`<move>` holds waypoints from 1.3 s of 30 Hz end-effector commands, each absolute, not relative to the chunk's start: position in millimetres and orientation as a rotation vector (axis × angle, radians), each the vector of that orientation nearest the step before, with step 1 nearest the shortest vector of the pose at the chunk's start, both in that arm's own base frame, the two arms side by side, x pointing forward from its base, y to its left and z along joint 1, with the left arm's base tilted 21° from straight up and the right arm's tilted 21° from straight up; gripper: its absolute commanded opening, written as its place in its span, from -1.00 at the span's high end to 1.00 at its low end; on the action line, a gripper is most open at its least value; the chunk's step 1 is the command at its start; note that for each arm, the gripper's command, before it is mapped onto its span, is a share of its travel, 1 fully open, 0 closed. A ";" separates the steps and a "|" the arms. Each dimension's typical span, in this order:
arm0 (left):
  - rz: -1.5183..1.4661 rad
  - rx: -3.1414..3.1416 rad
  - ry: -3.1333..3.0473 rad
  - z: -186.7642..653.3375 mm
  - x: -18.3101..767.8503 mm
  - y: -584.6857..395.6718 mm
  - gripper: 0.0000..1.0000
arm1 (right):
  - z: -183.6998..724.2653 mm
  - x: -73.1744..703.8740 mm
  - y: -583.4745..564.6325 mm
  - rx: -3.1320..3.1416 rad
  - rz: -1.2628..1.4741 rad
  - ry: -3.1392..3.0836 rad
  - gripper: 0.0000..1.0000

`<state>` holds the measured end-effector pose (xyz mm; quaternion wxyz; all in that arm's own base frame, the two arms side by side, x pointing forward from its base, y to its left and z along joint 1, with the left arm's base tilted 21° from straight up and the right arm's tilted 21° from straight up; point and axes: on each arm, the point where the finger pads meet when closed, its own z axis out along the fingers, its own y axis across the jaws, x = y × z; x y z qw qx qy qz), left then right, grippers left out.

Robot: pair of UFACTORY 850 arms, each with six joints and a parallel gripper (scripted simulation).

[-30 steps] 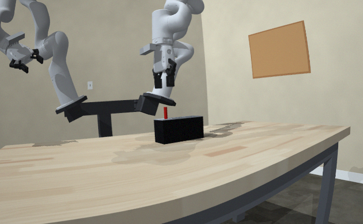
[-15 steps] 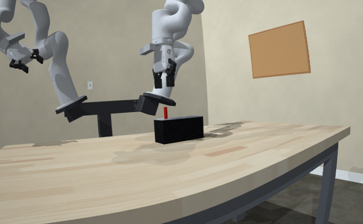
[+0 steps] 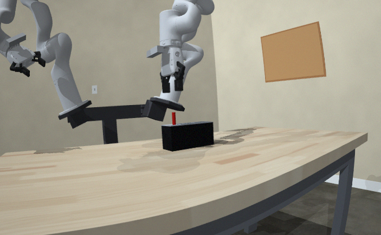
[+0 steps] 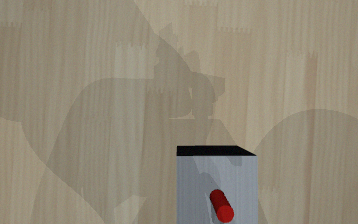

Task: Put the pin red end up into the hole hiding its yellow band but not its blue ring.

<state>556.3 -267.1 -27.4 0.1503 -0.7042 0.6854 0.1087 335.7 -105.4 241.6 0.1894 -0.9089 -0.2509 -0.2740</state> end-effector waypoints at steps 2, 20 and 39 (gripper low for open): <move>0.309 -2.023 1.969 -26.4 557.1 -267.9 -1.00 | 242.2 336.1 -105.7 -2.555 -0.772 -0.707 -1.00; 0.308 -2.023 1.969 -120.8 561.6 -231.0 -1.00 | 242.2 336.1 -105.7 -2.555 -0.772 -0.707 -1.00; 0.307 -2.023 1.969 -120.5 561.8 -231.2 1.00 | 242.2 336.1 -105.7 -2.555 -0.772 -0.707 -1.00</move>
